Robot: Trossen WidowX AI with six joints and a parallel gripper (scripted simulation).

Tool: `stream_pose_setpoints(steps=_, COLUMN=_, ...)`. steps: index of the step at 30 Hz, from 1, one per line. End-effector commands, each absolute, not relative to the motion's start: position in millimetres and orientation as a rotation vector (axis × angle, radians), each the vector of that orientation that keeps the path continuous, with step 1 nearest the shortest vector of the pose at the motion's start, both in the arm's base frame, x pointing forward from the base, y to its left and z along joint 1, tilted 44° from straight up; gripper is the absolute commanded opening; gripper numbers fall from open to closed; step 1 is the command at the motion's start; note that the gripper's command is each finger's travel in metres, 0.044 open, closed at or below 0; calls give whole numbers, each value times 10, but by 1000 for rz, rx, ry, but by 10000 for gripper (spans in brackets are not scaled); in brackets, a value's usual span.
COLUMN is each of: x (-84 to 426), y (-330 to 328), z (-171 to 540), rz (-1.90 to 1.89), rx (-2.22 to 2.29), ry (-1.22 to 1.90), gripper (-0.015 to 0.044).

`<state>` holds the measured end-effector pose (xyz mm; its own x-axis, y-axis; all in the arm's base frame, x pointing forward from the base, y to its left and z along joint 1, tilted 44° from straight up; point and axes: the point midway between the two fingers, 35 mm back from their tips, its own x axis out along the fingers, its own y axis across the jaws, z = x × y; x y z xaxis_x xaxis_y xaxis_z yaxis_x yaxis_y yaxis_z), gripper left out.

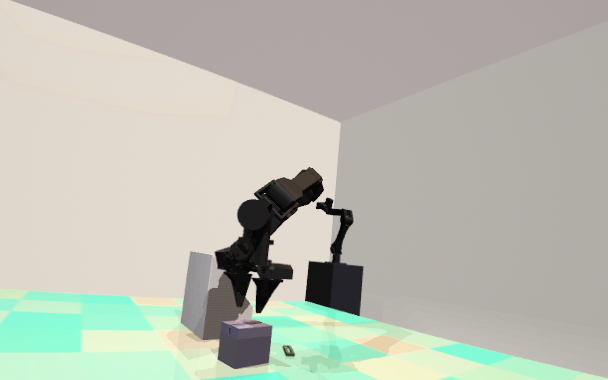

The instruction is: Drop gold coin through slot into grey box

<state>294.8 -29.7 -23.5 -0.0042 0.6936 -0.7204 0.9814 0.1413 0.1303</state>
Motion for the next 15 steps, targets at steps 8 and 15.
stream_pose_setpoints(steps=8, x=2919, y=-612, z=115, rz=-554, rx=1614, ry=1765, gripper=440)
stream_pose_setpoints(steps=15, x=2919, y=-612, z=115, rz=-554, rx=1614, ry=1765, gripper=440)
